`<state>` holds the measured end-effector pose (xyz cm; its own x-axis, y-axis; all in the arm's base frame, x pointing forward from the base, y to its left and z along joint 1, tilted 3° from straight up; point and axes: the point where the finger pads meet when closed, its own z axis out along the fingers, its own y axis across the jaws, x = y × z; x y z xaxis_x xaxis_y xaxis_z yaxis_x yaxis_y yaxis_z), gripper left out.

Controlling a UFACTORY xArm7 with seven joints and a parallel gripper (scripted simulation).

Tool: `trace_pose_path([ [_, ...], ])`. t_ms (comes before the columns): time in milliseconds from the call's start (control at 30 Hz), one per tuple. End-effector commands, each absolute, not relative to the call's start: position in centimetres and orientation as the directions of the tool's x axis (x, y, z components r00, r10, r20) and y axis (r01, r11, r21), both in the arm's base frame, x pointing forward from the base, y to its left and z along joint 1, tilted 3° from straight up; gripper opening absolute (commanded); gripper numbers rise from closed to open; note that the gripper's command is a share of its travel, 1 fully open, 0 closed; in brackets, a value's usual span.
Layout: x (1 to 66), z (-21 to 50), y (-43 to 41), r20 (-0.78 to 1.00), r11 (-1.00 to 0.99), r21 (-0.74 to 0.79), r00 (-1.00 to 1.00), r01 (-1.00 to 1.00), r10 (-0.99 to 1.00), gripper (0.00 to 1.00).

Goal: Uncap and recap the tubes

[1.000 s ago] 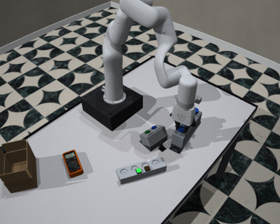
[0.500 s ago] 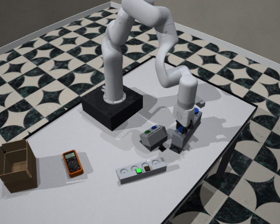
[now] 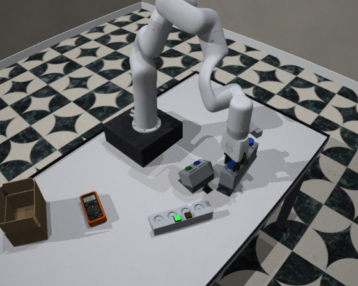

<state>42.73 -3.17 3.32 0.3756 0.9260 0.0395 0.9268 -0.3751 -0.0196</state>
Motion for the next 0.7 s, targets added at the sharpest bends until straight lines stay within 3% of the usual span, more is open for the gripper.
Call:
trace_pose_path([
  [0, 42.91, 3.57, -3.21, 0.043, -0.270, -0.011, 0.271, 0.963, 0.962, 0.46],
  [667, 42.90, 3.58, -3.21, 0.041, 0.381, 0.018, -0.382, 0.924, 0.923, 0.46],
])
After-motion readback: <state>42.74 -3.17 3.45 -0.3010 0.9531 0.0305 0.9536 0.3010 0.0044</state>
